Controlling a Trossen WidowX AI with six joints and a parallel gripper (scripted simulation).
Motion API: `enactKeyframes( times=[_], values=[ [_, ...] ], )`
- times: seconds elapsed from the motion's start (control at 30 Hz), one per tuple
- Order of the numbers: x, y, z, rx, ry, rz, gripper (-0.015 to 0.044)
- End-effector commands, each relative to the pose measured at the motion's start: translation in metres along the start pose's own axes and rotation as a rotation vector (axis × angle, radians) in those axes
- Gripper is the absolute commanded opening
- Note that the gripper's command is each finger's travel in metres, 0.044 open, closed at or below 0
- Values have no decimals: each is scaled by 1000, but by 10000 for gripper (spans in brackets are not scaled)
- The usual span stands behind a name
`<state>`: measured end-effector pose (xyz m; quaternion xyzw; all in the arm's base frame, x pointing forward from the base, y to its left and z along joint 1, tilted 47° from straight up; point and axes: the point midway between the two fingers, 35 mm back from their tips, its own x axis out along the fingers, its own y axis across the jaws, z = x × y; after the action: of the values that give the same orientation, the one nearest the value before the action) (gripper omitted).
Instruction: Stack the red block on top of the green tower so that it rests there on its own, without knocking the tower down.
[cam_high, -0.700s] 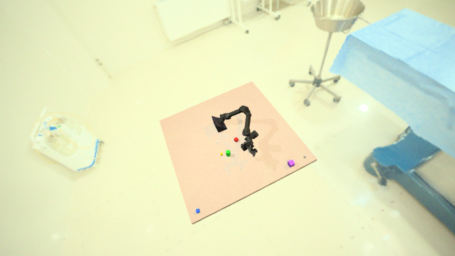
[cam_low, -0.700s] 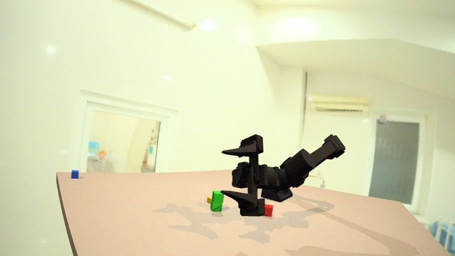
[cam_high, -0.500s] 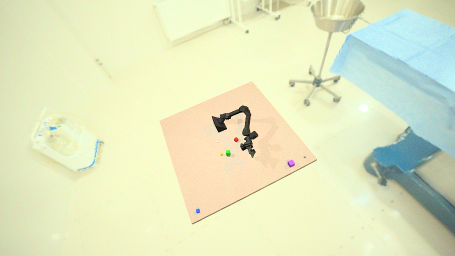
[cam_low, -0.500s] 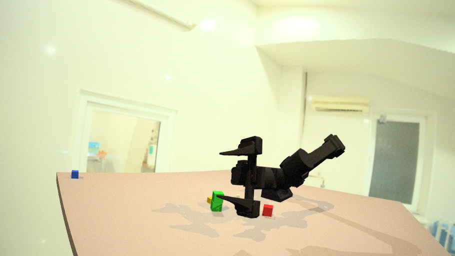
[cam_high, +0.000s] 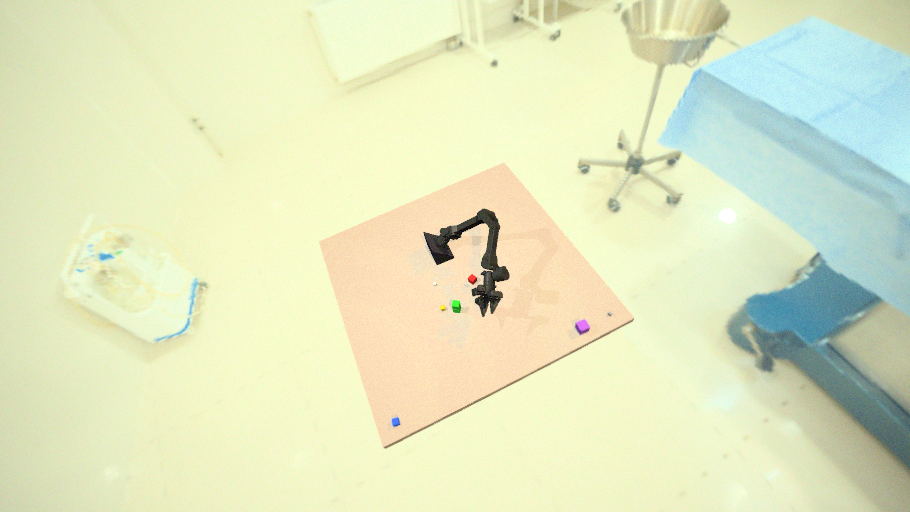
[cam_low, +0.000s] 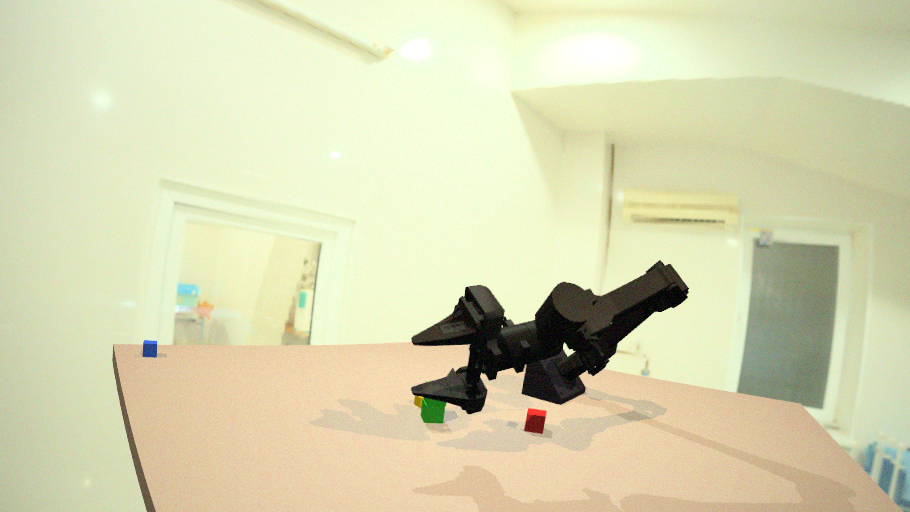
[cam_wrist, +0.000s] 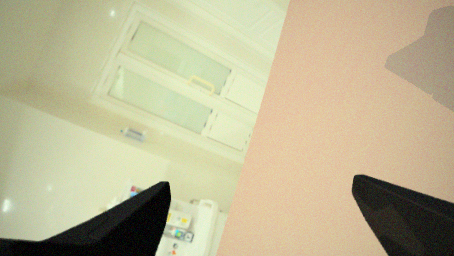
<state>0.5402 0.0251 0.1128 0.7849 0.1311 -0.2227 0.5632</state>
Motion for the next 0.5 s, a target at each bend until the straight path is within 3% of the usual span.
enactKeyframes(
  times=[0.0, 0.47],
  values=[
    [-5, -8, 9, -175, 12, -82, 440],
    [-34, -62, 42, -780, 204, -409, 440]
  ],
)
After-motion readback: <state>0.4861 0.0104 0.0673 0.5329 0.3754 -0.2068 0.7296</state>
